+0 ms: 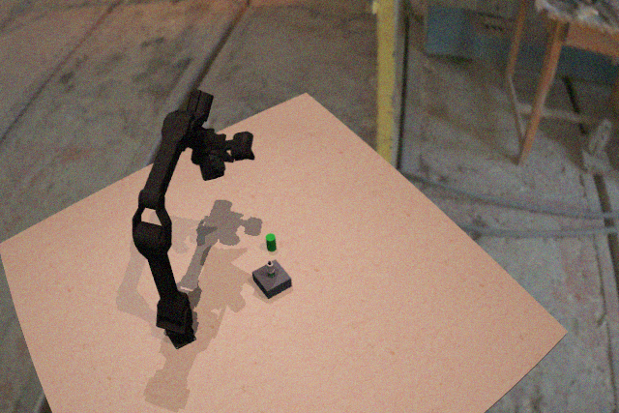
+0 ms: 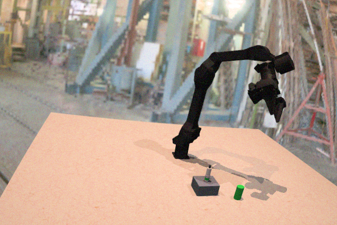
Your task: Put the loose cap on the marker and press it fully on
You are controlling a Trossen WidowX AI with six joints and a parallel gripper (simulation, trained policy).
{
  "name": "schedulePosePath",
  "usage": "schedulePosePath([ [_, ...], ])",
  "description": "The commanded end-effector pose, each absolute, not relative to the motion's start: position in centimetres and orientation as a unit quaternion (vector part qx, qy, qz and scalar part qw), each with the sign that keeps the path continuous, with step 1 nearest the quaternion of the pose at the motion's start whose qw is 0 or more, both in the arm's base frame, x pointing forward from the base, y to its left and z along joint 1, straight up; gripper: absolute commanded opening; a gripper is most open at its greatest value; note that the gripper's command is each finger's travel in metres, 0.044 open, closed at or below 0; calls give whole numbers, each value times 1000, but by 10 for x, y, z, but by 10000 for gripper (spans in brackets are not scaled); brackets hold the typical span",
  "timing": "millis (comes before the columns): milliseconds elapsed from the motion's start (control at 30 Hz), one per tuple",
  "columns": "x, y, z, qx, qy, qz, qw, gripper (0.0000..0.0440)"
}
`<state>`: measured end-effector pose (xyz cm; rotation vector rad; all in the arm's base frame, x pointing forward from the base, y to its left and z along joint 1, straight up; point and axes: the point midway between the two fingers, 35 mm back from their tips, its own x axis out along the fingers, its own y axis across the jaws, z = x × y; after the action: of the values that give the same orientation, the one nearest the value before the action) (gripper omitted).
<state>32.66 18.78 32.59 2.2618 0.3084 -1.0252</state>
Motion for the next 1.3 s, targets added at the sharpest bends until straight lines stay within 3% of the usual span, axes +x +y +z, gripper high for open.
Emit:
schedulePosePath([
  [0, 331, 191, 312, 850, 120, -410, 308, 336],
  [1267, 360, 183, 215, 774, 133, -576, 228, 335],
])
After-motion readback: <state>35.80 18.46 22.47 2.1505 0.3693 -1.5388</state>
